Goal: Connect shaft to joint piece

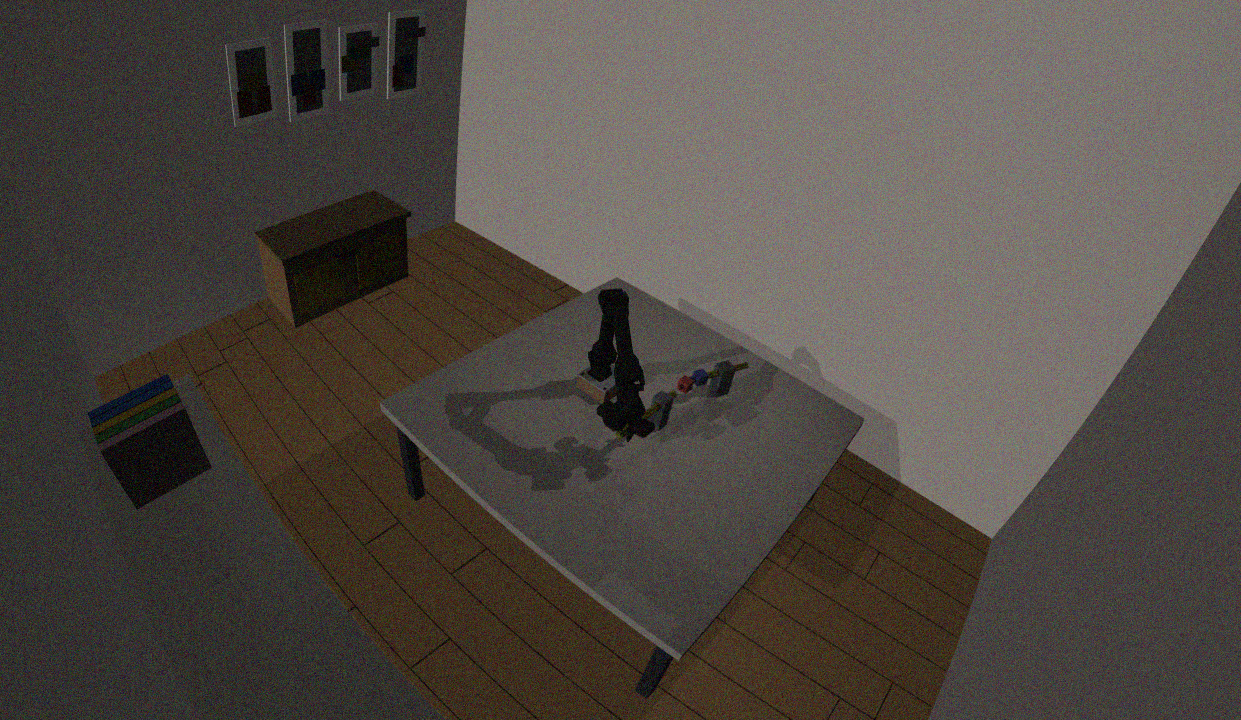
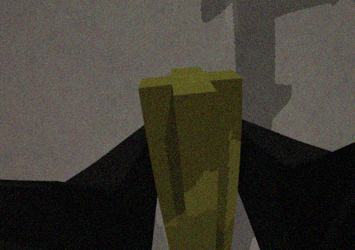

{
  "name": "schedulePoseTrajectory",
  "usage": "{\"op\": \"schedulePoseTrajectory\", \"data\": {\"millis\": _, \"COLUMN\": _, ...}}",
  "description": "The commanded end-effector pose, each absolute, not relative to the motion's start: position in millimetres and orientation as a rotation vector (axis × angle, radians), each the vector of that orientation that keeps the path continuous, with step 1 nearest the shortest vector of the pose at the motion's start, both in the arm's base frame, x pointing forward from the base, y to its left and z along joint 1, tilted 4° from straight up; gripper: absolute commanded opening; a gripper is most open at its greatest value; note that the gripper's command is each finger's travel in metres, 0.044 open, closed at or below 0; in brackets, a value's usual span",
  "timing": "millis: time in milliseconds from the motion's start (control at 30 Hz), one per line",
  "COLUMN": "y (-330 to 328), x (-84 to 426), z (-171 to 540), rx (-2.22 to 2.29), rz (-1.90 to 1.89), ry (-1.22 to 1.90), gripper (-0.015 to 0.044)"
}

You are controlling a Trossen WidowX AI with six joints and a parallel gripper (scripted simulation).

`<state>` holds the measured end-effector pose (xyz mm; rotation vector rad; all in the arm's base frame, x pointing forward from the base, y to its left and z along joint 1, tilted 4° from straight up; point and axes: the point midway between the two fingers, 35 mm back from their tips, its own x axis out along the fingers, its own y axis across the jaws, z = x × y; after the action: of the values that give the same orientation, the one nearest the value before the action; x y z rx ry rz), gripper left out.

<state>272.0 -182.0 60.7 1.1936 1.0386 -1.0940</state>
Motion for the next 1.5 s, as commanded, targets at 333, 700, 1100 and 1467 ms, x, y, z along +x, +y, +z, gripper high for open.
{"op": "schedulePoseTrajectory", "data": {"millis": 333, "y": -181.7, "x": 272.5, "z": 60.6, "rx": 1.199, "rz": -1.093, "ry": 1.036, "gripper": 0.0069}}
{"op": "schedulePoseTrajectory", "data": {"millis": 700, "y": -182.0, "x": 272.5, "z": 60.8, "rx": 1.195, "rz": -1.093, "ry": 1.036, "gripper": 0.0067}}
{"op": "schedulePoseTrajectory", "data": {"millis": 1100, "y": -182.0, "x": 272.5, "z": 60.7, "rx": 1.195, "rz": -1.093, "ry": 1.037, "gripper": 0.0067}}
{"op": "schedulePoseTrajectory", "data": {"millis": 1467, "y": -182.0, "x": 272.5, "z": 60.7, "rx": 1.195, "rz": -1.093, "ry": 1.037, "gripper": 0.0067}}
